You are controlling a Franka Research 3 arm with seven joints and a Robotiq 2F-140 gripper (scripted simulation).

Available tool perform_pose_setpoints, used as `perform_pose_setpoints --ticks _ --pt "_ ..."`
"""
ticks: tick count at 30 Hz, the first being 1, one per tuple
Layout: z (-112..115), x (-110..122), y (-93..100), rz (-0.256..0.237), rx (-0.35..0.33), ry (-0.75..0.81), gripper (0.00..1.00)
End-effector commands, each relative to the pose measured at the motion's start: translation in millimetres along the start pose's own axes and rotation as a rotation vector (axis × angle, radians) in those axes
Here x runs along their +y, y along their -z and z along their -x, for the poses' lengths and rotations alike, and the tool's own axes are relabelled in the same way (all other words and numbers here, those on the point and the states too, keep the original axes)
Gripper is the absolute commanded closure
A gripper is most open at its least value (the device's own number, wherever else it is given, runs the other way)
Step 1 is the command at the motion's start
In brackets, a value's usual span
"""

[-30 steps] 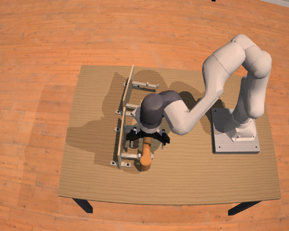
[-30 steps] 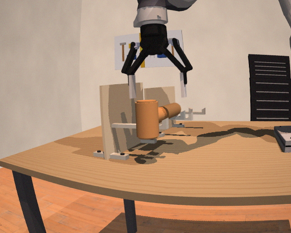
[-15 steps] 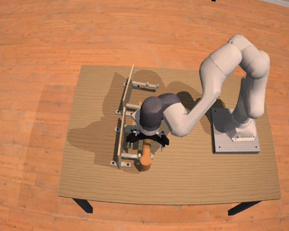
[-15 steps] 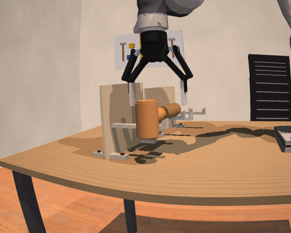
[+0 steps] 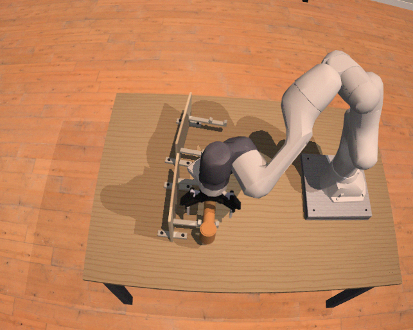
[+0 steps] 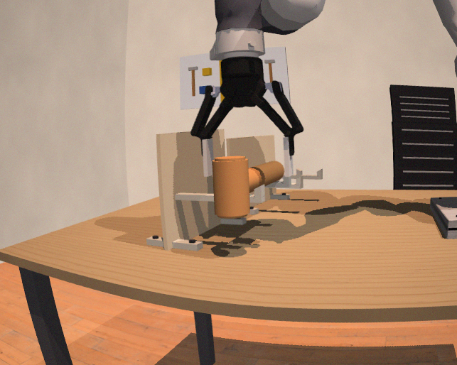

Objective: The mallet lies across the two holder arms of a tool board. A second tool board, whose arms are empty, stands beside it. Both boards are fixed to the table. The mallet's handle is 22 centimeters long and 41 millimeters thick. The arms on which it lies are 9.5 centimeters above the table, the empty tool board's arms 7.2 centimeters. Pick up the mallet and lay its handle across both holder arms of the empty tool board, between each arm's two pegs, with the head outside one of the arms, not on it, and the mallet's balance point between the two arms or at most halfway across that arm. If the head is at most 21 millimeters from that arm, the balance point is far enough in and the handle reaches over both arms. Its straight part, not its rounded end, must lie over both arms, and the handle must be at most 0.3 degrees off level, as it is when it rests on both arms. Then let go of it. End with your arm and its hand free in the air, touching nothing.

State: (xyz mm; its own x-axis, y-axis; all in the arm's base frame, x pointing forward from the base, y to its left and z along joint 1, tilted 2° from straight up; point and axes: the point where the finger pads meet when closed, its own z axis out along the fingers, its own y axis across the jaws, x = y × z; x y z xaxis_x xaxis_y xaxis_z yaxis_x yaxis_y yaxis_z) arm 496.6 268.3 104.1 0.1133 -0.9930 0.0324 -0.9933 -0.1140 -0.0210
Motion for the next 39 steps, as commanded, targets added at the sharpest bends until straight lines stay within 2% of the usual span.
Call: perform_pose_setpoints --ticks 1,19,39 --pt "1 -1 -4.6 -0.006 -0.001 -0.009 0.0" --pt "1 0 -15.8 -0.005 -0.001 -0.008 0.0" --pt "1 0 -17.7 -0.005 -0.001 -0.008 0.0"
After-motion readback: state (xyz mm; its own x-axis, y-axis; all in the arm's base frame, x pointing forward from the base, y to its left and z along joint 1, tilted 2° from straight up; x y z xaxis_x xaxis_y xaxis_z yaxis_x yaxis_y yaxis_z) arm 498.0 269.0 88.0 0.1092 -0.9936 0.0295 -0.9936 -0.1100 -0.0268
